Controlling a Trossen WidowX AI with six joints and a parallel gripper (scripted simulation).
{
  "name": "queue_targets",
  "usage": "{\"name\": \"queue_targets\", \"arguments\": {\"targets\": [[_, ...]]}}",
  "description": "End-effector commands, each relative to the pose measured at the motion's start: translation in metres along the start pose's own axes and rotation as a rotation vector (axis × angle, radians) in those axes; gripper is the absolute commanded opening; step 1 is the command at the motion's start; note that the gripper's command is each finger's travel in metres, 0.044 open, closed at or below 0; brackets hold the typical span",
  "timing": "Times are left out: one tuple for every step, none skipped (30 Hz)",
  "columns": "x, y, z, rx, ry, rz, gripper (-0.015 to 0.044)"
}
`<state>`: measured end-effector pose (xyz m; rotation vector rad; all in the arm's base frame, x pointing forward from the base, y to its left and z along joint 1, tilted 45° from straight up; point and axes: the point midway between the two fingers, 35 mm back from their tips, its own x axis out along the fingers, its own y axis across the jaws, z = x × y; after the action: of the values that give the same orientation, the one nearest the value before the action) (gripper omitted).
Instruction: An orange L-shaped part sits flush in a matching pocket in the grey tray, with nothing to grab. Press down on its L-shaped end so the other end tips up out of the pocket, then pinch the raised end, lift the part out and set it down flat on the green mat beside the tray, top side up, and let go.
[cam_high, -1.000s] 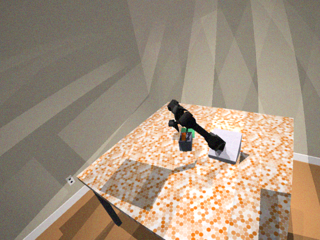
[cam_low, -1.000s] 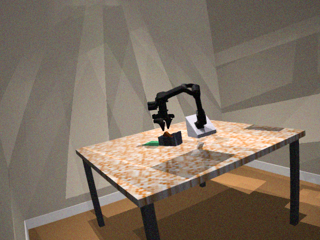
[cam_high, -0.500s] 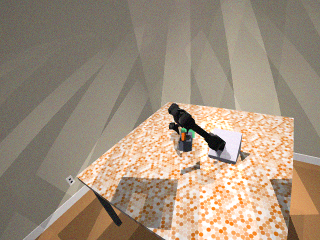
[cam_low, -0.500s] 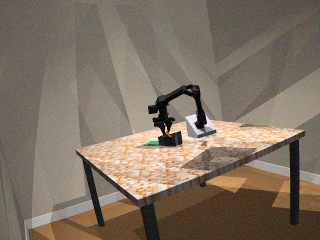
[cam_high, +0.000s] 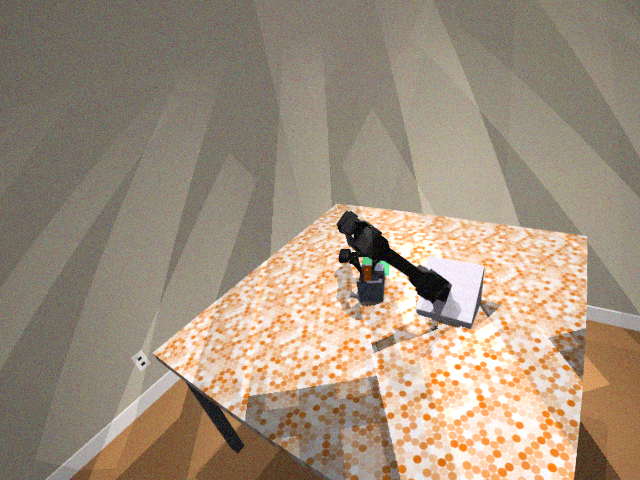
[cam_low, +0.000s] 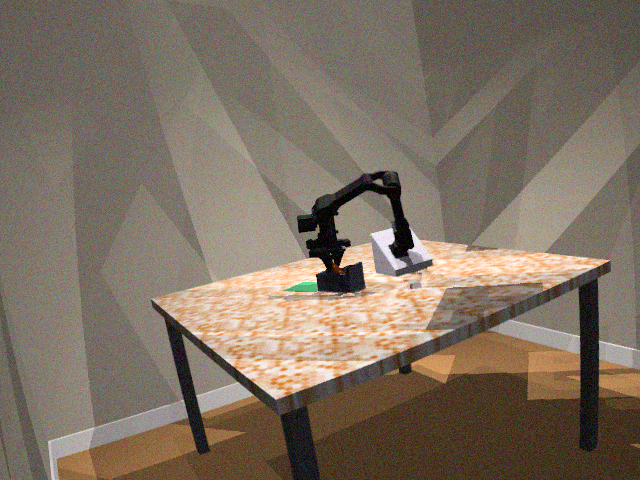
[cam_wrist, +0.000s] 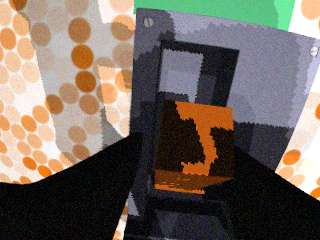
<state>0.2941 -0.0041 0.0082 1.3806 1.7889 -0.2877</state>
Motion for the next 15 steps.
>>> {"name": "queue_targets", "arguments": {"targets": [[-0.0006,0.0002,0.0002,-0.001,0.0,0.0,0.0162],[-0.0006,0.0002,0.0002,-0.001,0.0,0.0,0.0155],[-0.0006,0.0002,0.0002,-0.001,0.0,0.0,0.0148],[-0.0006,0.0002,0.0002,-0.001,0.0,0.0,0.0142],[-0.0006,0.0002,0.0002,-0.001,0.0,0.0,0.0135],[-0.0006,0.0002,0.0002,-0.001,0.0,0.0,0.0128],[-0.0006,0.0002,0.0002,-0.001,0.0,0.0,0.0122],[-0.0006,0.0002,0.0002,-0.001,0.0,0.0,0.0115],[-0.0006,0.0002,0.0002,-0.001,0.0,0.0,0.0108],[-0.0006,0.0002,0.0002,-0.001,0.0,0.0,0.0102],[-0.0006,0.0002,0.0002,-0.001,0.0,0.0,0.0075],[-0.0006,0.0002,0.0002,-0.001,0.0,0.0,0.0049],[-0.0006,0.0002,0.0002,-0.001,0.0,0.0,0.0023],[-0.0006,0.0002,0.0002,-0.001,0.0,0.0,0.0],[-0.0006,0.0002,0.0002,-0.001,0.0,0.0,0.0]]}}
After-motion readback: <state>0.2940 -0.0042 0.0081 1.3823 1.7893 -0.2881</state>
